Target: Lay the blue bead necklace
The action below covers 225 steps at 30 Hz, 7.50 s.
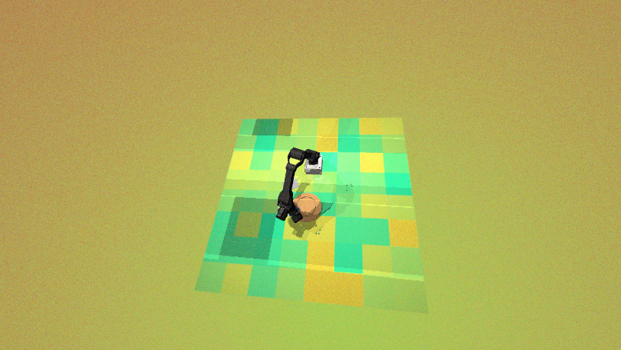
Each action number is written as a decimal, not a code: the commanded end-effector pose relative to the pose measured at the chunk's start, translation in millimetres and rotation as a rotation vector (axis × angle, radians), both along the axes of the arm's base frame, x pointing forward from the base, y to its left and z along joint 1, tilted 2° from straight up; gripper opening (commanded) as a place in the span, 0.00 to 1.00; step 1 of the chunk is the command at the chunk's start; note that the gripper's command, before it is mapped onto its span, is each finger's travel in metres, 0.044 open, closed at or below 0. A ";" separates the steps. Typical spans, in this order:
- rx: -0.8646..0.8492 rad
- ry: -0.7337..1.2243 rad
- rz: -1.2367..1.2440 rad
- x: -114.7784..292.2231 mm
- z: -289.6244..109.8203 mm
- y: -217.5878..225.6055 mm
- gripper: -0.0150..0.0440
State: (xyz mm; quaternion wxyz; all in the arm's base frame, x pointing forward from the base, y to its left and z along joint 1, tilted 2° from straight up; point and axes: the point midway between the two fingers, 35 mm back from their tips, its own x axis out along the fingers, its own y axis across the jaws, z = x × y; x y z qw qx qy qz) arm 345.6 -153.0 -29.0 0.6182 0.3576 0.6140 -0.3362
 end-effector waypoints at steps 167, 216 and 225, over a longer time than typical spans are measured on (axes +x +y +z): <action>-0.007 -0.014 0.552 -11.3 19.3 54.8 0.25; -0.005 -0.011 0.553 -14.1 17.2 58.4 1.00; -0.007 -0.013 0.552 -14.2 19.3 58.4 1.00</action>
